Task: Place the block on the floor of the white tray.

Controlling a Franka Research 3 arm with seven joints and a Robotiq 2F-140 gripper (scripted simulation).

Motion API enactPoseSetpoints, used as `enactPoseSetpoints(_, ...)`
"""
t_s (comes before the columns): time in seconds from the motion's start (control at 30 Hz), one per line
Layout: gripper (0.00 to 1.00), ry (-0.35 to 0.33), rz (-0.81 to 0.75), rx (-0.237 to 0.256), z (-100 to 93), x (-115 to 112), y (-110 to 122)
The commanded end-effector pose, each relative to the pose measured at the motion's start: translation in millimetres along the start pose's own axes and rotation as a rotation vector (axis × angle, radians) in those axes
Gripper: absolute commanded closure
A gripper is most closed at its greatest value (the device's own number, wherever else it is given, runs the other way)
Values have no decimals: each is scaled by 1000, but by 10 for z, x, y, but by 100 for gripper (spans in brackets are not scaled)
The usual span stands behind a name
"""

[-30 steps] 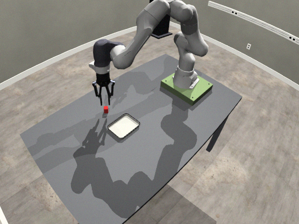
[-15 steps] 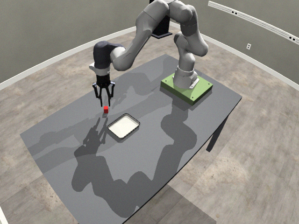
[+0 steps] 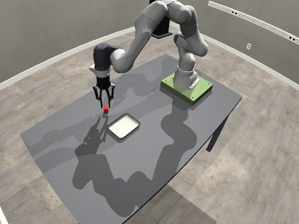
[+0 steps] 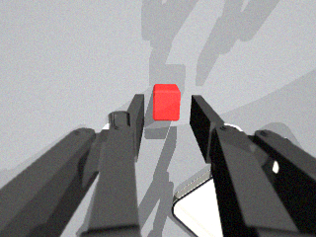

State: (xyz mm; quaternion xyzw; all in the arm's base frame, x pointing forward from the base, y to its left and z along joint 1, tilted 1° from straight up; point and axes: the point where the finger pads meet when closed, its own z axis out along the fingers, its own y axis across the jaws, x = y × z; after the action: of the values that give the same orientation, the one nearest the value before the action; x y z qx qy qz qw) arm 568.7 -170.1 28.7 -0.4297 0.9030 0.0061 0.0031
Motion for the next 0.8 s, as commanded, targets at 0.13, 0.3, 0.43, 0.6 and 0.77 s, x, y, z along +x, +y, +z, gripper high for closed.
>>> enactPoseSetpoints(0.13,65,-2,-2,2,26,-1,-6)
enactPoseSetpoints(0.3,65,-2,-2,2,26,-1,-6)
enactPoseSetpoints(0.43,65,-2,-2,2,26,-1,-6)
enactPoseSetpoints(0.6,65,-2,-2,2,28,-1,-6)
enactPoseSetpoints(0.77,65,-2,-2,2,52,-1,-6)
